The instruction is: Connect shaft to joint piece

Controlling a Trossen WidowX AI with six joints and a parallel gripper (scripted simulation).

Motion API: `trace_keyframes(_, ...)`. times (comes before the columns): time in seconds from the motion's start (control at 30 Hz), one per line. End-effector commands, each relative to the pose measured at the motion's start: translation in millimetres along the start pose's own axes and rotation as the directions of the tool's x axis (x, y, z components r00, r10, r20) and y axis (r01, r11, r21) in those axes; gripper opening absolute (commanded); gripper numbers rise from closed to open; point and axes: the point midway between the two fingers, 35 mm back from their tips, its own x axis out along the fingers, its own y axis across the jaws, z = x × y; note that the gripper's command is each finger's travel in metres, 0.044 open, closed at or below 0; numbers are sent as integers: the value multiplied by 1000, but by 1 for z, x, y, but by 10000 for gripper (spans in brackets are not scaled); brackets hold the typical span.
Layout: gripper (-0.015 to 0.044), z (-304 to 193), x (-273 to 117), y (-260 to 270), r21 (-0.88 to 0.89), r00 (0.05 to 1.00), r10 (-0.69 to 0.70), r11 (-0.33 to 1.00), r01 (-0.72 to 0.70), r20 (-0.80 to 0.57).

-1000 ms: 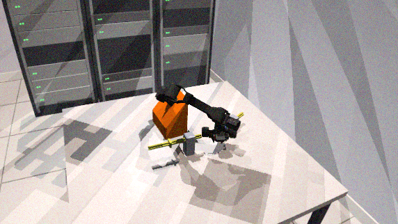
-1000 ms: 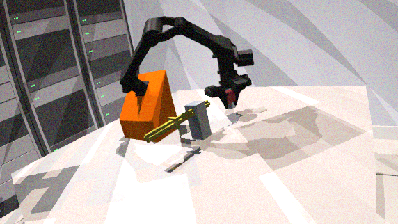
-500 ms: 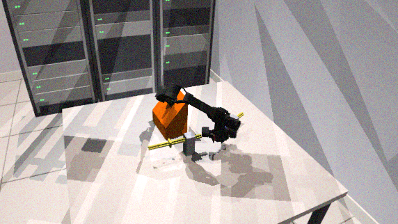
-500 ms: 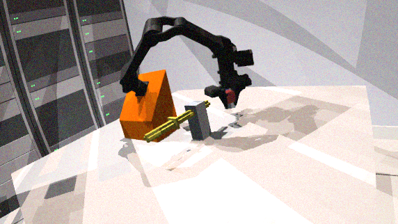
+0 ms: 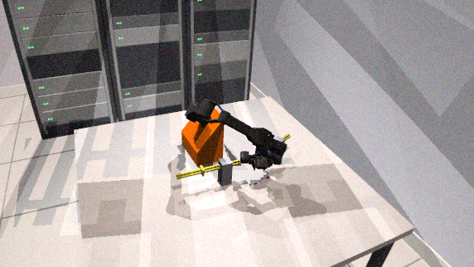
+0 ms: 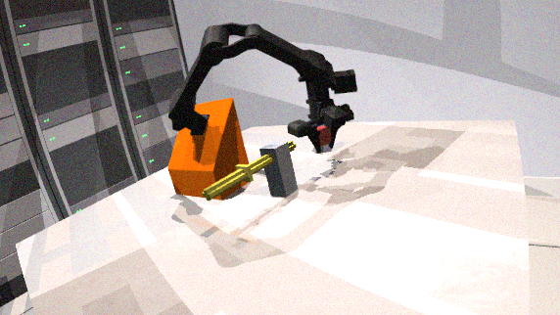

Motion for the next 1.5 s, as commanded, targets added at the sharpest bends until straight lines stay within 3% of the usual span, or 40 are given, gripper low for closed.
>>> trace_keyframes(0.0, 0, 0, 0, 0, 0, 1000, 0, 1000, 0, 0)
trace_keyframes(0.73, 0, -3, -1, -17, 357, 999, 28, 933, -41, 43)
trace_keyframes(1.47, 0, -13, 0, -32, 680, 996, 12, 730, -70, 90)
